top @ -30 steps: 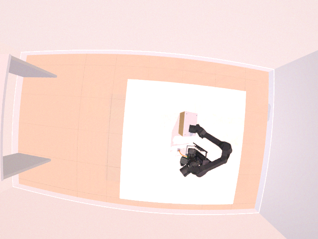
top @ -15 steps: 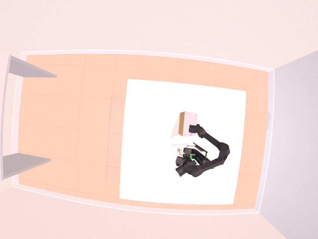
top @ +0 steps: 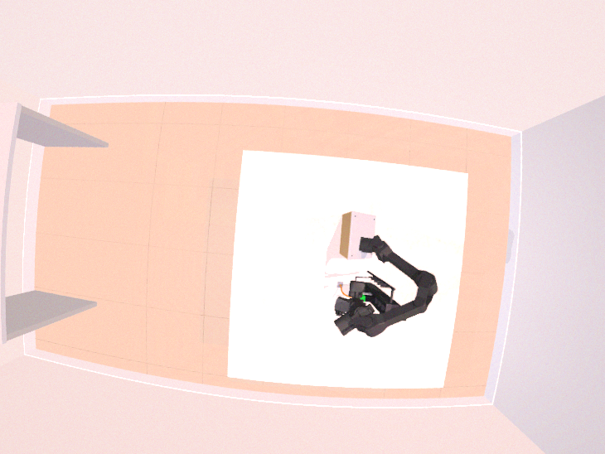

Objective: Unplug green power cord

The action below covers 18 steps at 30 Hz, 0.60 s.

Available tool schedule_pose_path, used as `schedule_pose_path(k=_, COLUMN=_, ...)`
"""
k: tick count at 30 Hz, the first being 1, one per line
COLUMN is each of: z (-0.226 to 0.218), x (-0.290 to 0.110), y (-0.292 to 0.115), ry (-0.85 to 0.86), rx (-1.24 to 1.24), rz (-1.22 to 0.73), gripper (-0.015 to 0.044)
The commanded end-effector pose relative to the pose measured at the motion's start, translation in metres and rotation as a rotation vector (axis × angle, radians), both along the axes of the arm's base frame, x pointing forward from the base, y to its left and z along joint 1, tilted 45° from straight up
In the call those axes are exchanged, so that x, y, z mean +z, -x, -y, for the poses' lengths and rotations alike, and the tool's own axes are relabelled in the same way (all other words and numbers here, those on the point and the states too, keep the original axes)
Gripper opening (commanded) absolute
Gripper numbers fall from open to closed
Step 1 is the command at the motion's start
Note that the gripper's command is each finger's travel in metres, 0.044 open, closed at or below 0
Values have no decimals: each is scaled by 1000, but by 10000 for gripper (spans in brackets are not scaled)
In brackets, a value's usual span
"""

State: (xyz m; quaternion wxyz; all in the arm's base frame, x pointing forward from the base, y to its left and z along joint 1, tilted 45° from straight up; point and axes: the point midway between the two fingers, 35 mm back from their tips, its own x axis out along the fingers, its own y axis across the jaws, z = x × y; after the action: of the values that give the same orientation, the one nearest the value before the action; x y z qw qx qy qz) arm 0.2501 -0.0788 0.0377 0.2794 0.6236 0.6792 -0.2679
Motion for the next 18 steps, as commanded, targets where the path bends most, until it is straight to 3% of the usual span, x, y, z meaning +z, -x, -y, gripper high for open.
schedule_pose_path(k=1, z=3, x=2, y=-1, ry=4, rx=2, rz=7, gripper=160)
schedule_pose_path(k=18, z=-13, x=18, y=0, ry=3, rx=2, rz=7, gripper=160)
